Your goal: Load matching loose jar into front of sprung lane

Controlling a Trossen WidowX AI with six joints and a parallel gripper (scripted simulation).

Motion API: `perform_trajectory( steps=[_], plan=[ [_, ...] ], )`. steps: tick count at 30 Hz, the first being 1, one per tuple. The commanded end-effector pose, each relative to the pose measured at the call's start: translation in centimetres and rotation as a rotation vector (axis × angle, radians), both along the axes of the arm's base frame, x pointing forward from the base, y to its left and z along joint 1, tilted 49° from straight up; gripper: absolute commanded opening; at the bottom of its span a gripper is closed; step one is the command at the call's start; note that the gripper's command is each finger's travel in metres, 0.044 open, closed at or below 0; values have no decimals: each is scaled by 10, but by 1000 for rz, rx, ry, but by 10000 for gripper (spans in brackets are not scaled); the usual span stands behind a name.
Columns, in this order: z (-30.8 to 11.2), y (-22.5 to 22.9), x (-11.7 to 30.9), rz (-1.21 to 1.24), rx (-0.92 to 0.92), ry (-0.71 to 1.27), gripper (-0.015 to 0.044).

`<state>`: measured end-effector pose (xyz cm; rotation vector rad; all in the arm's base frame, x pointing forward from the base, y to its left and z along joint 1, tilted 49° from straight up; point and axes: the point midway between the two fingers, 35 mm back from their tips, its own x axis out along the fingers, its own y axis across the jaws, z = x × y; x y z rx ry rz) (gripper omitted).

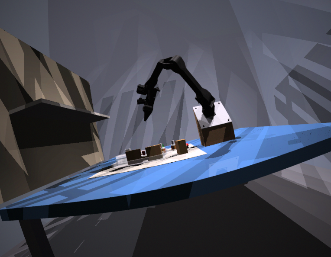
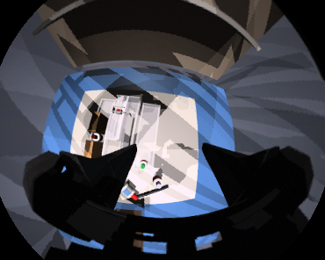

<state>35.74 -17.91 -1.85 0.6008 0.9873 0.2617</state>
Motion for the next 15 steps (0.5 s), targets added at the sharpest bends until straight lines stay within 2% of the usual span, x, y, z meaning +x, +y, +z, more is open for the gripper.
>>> perform_trajectory(
  steps=[1,8,15],
  plan=[
    [-50,37,-39,109,85,153,440],
    [-98,96,-107,288,244,354,440],
    [-107,105,-109,293,248,360,440]
  ],
)
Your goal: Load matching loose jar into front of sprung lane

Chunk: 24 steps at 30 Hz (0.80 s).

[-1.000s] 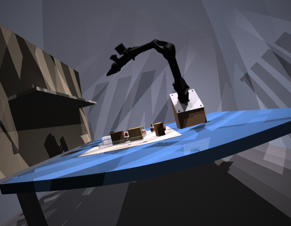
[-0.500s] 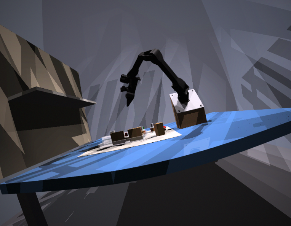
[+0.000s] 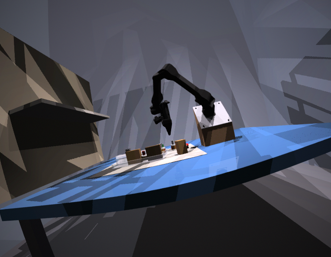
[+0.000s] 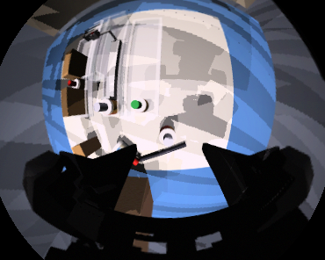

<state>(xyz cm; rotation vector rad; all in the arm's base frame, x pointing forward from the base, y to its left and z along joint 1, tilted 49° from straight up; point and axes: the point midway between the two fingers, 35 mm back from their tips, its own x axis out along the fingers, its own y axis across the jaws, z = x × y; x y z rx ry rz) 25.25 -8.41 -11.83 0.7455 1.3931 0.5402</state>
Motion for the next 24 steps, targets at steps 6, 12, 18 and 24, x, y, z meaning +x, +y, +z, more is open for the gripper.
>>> perform_trajectory(
  steps=[6,12,18,24],
  plan=[
    [-22,26,-5,15,10,7,440],
    [-33,38,-4,15,11,7,440],
    [-36,42,-4,15,11,7,440],
    [-43,49,-2,15,11,7,440]
  ],
)
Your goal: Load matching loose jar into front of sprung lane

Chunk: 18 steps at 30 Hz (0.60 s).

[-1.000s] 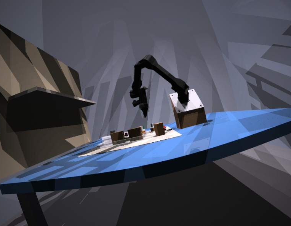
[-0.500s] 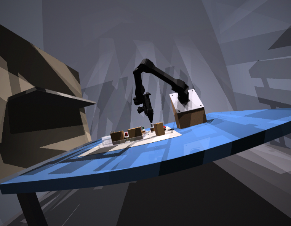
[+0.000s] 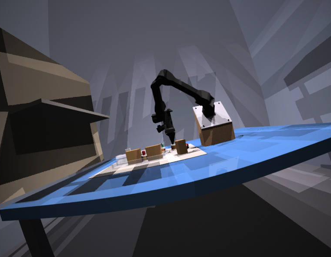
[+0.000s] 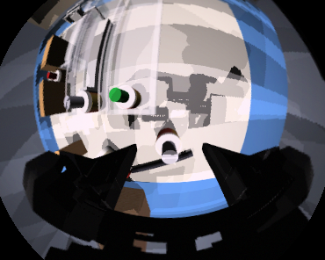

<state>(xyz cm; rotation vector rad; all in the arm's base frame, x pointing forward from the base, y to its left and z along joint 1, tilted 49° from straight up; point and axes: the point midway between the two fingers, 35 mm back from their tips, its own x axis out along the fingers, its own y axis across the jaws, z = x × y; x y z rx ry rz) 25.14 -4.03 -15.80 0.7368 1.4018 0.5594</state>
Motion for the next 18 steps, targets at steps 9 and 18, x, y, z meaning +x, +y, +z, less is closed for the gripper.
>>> perform_trajectory(
  steps=[9,18],
  plan=[
    [-12,16,0,-5,8,6,440],
    [-13,17,0,-5,8,6,256]
  ],
)
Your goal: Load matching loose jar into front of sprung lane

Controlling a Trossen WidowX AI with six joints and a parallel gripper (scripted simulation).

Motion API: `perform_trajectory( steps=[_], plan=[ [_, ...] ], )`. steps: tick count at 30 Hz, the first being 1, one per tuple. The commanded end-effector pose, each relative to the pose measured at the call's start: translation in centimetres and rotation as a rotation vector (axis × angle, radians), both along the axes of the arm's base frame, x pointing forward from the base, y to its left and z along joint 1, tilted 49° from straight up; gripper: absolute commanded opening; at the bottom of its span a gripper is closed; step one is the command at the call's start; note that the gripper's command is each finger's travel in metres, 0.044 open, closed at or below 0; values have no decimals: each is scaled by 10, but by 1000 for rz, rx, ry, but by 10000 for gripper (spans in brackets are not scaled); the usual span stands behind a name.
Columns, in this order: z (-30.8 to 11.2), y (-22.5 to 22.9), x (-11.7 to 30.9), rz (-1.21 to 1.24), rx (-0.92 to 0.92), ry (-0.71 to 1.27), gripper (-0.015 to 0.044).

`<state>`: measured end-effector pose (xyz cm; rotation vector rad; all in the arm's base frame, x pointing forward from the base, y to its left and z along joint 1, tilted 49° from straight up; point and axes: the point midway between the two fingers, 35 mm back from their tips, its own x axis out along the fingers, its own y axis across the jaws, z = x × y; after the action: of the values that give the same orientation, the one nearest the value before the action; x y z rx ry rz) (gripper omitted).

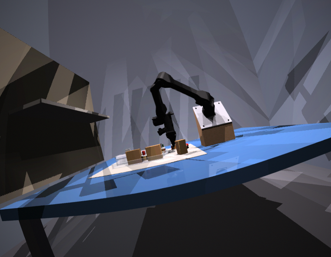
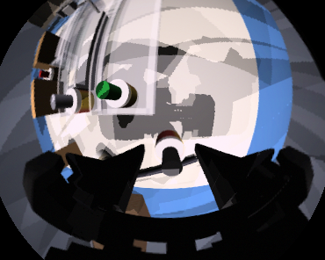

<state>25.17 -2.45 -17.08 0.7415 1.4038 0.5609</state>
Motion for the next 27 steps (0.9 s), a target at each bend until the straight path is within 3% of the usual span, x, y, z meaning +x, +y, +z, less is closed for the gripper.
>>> perform_trajectory(
  steps=[1,4,10,14,27],
  plan=[
    [0,1,-1,-4,4,3,230],
    [0,1,-1,-4,4,3,151],
    [0,1,-1,-4,4,3,111],
    [6,-7,1,-5,1,3,6],
    [68,-74,-3,-5,-3,4,0]
  ],
)
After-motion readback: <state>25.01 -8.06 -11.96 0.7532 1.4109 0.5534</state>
